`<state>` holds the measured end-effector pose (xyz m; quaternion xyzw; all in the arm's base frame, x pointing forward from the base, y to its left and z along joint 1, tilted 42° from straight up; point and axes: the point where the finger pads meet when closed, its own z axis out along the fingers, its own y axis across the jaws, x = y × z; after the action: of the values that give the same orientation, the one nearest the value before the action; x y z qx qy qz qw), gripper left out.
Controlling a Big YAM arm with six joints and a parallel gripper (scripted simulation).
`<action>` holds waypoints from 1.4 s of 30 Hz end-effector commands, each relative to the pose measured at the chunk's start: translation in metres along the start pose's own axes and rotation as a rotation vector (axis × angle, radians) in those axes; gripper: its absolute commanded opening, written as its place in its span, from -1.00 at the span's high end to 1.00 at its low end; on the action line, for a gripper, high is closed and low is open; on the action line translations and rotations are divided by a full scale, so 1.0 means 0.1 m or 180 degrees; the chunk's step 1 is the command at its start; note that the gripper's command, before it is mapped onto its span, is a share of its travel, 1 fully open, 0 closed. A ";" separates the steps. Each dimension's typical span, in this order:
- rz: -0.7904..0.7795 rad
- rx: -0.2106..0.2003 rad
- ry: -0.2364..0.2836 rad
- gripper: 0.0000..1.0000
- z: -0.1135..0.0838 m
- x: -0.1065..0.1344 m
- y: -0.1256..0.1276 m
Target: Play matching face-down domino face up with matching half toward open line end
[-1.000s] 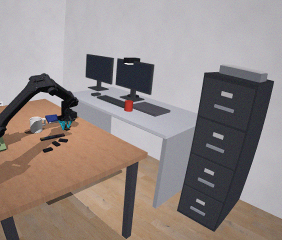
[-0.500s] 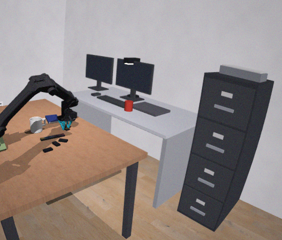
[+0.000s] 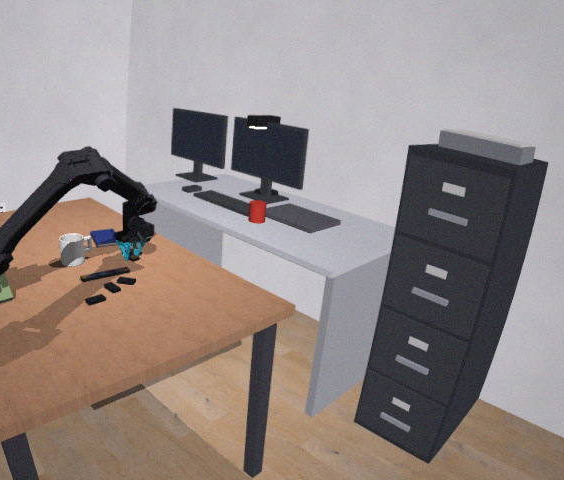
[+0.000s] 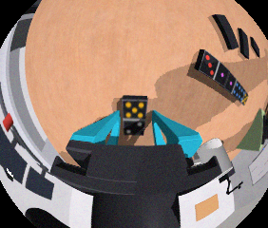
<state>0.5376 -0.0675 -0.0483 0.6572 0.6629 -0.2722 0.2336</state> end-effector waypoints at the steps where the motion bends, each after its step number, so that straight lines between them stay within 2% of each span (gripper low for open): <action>1: -0.0024 -0.0045 -0.0008 0.13 -0.10 0.06 0.01; 13: -0.0052 -0.0060 -0.0018 0.13 -0.15 0.11 0.01; 14: 0.0002 -0.0033 -0.0001 0.13 -0.06 0.01 0.02; 23: -0.0048 -0.0070 -0.0019 0.13 -0.16 0.12 0.02; 30: -0.0048 -0.0070 -0.0019 0.13 -0.16 0.12 0.02; 31: 0.0004 -0.0035 -0.0002 0.13 -0.06 0.01 0.02; 42: -0.0044 -0.0079 -0.0019 0.13 -0.16 0.12 0.03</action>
<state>0.5376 -0.0674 -0.0483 0.6576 0.6623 -0.2723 0.2341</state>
